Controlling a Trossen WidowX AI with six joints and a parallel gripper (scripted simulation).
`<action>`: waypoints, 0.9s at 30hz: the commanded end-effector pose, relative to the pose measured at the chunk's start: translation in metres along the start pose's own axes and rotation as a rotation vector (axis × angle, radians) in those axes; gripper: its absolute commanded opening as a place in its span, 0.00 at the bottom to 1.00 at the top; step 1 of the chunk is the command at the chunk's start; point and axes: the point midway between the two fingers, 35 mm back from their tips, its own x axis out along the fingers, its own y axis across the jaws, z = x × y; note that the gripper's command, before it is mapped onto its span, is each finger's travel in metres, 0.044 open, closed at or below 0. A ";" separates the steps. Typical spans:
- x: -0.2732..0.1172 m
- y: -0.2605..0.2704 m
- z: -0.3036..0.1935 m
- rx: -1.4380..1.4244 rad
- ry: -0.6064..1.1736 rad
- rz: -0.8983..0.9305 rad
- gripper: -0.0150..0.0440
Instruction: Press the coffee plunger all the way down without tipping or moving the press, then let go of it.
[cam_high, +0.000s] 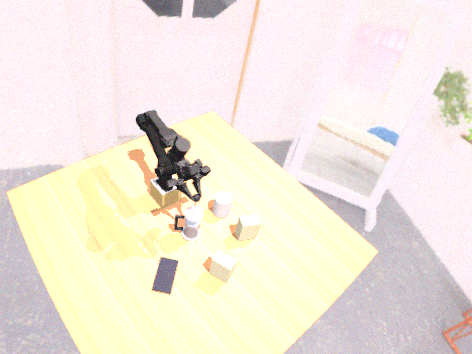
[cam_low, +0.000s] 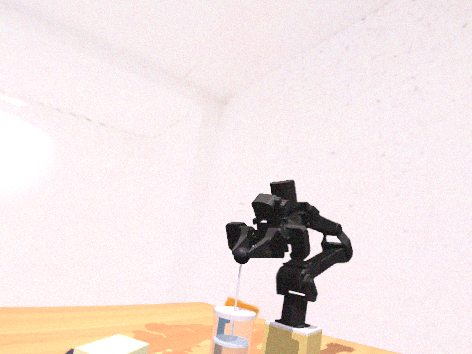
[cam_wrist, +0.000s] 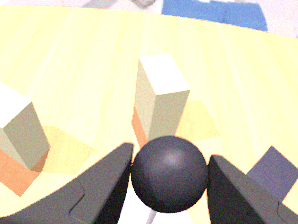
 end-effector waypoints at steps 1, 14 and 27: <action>0.010 0.000 -0.023 0.005 0.046 -0.002 0.46; 0.022 0.000 -0.041 0.005 0.046 -0.002 0.46; 0.036 0.001 -0.056 0.005 0.046 -0.002 0.46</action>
